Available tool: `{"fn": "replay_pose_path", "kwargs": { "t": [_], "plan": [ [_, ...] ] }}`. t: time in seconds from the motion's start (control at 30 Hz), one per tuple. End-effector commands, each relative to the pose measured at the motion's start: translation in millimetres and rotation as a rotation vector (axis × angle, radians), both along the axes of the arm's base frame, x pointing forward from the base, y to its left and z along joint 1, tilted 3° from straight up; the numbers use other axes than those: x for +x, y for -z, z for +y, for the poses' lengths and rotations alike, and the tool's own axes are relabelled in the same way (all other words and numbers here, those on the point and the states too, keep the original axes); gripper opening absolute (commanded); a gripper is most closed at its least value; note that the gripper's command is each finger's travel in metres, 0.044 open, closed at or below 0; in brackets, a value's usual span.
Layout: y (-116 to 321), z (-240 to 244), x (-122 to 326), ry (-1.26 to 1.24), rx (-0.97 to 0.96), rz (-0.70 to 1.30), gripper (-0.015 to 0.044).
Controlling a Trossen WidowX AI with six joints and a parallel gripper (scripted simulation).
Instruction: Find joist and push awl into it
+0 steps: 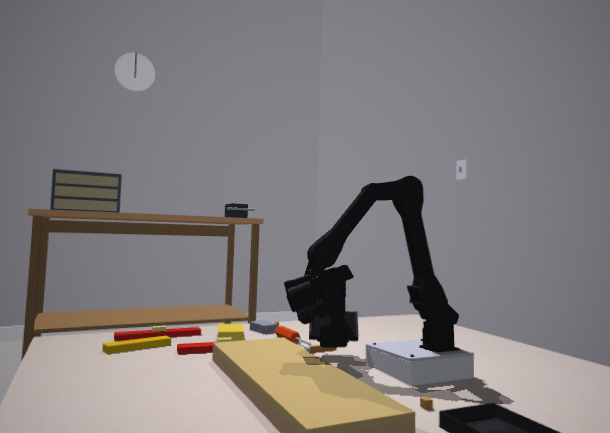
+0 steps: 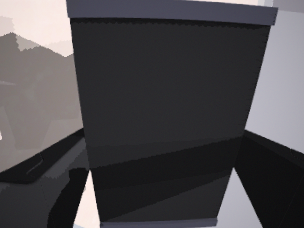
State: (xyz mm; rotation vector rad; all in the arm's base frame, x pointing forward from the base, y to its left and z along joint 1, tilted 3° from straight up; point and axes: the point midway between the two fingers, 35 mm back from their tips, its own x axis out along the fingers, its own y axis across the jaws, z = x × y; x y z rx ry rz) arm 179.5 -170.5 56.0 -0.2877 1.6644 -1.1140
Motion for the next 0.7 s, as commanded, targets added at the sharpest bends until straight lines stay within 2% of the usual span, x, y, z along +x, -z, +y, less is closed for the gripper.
{"fn": "replay_pose_path", "kwargs": {
  "t": [0.0, 0.6, 0.67],
  "plan": [
    [0.8, -0.9, -0.2, 0.000, -0.018, 0.005, 0.0000],
    [29.7, -1.5, 2.0, 0.004, -0.006, -0.006, 0.0000],
    [27.7, -1.2, 2.0, 0.005, -0.004, -0.007, 0.0053]
  ]
}}
